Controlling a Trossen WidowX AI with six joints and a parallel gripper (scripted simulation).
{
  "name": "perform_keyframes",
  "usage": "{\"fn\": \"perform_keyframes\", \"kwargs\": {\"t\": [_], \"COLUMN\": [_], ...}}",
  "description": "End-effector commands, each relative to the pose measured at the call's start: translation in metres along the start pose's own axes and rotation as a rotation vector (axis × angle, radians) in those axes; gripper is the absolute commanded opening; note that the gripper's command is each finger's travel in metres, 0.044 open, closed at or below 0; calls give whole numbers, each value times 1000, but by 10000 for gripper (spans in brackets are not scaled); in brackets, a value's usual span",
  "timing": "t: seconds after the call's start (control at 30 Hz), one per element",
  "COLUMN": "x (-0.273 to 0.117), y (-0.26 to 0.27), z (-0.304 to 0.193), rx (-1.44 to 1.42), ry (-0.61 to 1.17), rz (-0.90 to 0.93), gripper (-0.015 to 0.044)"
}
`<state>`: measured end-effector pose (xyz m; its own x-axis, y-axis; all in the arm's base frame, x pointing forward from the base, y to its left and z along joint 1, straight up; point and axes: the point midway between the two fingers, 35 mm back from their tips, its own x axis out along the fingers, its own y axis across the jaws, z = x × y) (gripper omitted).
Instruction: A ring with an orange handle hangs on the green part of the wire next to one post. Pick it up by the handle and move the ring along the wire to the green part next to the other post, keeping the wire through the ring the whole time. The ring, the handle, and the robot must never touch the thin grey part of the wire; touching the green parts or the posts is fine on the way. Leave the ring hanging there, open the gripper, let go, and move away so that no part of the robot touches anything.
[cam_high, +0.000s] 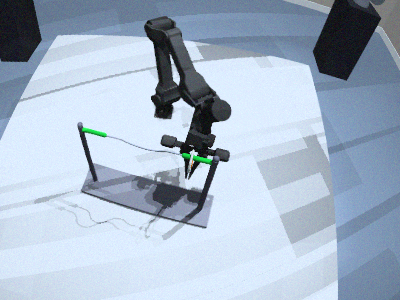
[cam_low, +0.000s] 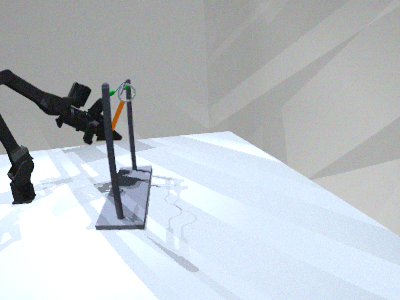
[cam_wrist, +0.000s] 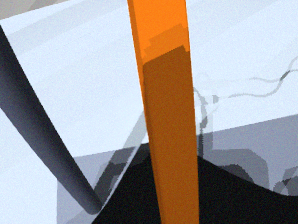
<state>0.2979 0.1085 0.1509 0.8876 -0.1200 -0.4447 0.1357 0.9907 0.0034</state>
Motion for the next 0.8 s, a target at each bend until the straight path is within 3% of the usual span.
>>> {"fn": "perform_keyframes", "kwargs": {"t": [0.0, 0.37, 0.77], "x": [0, 0, -2], "y": [0, 0, 0], "z": [-1, -1, 0], "rx": [6, 6, 1], "ry": [-1, -1, 0], "rz": [-2, -2, 0], "gripper": [-150, -150, 160]}}
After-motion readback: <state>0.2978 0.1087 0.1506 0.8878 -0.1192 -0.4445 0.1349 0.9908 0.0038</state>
